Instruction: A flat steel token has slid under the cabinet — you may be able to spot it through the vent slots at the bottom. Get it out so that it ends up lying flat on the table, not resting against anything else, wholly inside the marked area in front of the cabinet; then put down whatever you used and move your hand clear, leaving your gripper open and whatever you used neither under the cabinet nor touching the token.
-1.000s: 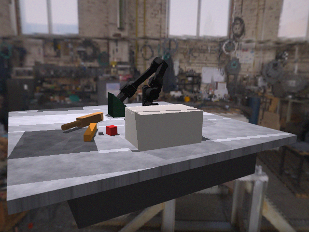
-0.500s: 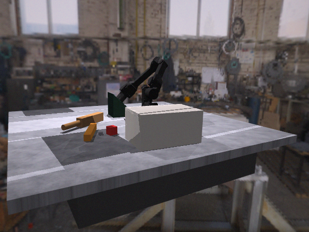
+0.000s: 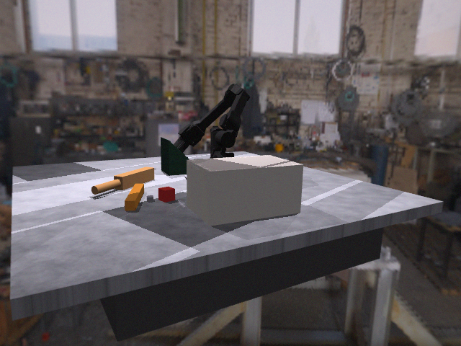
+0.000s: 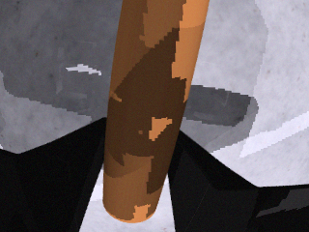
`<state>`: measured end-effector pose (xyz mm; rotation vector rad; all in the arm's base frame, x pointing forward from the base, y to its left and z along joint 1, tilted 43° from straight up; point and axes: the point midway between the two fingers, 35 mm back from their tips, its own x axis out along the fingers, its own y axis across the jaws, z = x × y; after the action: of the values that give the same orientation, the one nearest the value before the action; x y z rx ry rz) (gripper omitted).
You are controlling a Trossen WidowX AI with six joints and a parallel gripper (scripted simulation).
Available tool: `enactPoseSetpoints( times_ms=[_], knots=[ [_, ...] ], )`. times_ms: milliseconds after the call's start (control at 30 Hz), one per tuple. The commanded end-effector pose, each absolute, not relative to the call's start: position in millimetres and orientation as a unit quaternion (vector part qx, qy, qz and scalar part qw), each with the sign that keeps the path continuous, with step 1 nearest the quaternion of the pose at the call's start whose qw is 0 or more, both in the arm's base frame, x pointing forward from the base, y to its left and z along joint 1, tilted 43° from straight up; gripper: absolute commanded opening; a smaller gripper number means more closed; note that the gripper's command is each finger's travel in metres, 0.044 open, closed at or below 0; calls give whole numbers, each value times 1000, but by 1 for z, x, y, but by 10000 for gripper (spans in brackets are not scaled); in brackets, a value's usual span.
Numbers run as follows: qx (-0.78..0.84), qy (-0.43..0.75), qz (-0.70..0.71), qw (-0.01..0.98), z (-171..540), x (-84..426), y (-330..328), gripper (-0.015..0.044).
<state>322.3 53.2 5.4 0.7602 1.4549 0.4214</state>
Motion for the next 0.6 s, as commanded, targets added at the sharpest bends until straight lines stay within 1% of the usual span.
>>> enactPoseSetpoints(
  times_ms=[0,567],
  knots=[
    [339,646,184,659,5,314,55,0],
    [339,647,184,658,7,296,60,0]
  ],
)
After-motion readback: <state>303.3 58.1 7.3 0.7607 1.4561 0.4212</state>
